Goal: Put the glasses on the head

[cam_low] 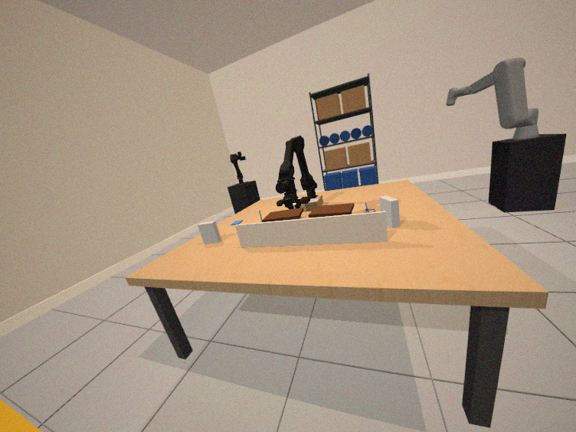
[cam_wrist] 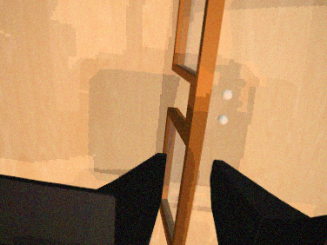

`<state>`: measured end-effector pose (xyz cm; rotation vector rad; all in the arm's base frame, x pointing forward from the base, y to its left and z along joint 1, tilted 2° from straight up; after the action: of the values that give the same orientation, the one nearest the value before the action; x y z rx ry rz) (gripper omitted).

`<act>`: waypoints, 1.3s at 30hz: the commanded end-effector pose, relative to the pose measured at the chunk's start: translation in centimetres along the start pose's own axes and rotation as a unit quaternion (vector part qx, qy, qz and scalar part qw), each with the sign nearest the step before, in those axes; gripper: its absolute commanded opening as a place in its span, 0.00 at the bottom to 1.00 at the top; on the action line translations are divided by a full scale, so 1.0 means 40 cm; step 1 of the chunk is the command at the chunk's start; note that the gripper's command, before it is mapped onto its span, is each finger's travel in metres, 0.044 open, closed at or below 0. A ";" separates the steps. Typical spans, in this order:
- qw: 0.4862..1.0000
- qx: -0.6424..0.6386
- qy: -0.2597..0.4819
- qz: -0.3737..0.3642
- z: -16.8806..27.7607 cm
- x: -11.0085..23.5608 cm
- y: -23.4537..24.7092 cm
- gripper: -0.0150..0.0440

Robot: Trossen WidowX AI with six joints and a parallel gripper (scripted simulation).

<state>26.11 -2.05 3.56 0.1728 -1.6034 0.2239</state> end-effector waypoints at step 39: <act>1.000 0.008 0.003 -0.001 0.005 0.254 0.000 0.25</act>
<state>25.55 -1.72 13.43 0.1813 -1.5998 0.2309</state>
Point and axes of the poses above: the point midway between the two fingers, 35 mm back from their tips, its own x axis back along the fingers, its own y axis across the jaws, z = x × y, the point moved 3 cm from there along x, back along the fingers, and after that the axes turned 14 degrees about x, right-handed, at the moved point
